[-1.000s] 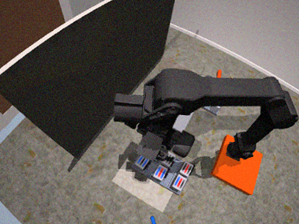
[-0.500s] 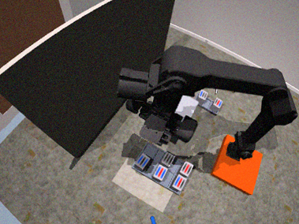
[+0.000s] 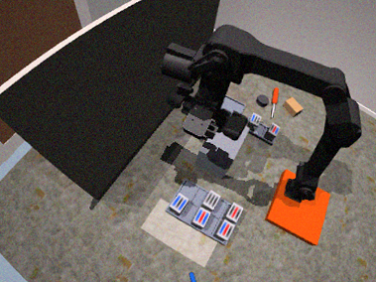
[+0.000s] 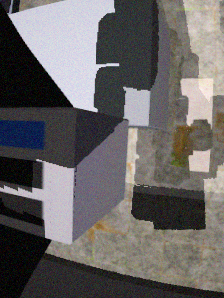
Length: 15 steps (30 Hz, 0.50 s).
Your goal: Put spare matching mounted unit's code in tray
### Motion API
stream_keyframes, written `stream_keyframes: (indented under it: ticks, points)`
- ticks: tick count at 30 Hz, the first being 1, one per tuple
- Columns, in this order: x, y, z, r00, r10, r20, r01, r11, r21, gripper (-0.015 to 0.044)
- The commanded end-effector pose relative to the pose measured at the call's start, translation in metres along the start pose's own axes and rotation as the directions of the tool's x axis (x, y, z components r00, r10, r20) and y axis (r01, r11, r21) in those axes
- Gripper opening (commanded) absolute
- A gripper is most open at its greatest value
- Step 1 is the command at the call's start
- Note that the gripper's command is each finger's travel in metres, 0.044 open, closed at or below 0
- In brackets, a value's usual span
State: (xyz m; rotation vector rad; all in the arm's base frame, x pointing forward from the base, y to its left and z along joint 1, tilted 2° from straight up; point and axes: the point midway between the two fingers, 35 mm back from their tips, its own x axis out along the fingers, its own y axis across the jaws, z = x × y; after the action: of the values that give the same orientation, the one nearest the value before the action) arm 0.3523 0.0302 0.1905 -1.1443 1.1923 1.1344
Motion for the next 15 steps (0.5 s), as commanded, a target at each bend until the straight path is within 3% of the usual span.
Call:
stream_keyframes:
  ticks: [1,15]
  points:
    - [-0.002,-0.007,-0.023,1.000,-0.005,0.000,0.005,1.000,-0.002,0.0000]
    - [-0.001,-0.016,-0.099,1.000,-0.020,-0.013,0.020,0.999,0.047,0.0000]
